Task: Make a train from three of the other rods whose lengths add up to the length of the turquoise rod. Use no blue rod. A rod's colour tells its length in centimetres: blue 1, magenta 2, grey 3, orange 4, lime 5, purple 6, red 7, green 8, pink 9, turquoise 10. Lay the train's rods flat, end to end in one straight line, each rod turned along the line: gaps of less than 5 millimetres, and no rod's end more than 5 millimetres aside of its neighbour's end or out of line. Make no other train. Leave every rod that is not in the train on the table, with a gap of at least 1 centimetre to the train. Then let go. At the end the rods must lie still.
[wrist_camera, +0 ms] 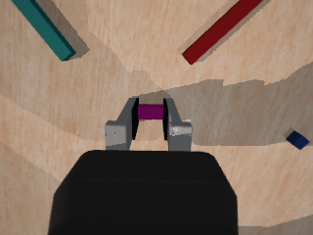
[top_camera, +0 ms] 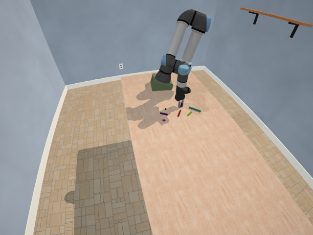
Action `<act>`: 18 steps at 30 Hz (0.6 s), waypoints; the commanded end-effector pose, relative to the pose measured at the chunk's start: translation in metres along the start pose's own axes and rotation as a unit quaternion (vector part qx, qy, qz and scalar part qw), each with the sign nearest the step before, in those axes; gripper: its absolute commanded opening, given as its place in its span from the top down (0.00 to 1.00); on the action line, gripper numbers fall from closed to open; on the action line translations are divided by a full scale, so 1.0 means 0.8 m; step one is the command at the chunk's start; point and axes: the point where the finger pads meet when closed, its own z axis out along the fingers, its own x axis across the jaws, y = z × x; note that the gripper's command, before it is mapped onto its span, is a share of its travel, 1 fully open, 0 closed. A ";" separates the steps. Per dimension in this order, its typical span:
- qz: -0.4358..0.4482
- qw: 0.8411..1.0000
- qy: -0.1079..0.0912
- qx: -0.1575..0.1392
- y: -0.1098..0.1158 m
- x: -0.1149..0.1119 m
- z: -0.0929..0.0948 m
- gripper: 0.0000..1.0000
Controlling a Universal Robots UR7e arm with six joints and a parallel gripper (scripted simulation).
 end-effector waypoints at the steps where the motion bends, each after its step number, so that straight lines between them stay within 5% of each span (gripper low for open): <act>1: 0.000 1.000 0.000 0.000 0.000 0.000 0.000 0.48; 10: 0.000 1.000 0.000 0.000 0.000 0.000 0.000 0.30; 18: 0.000 1.000 0.000 0.000 0.000 0.000 0.000 0.30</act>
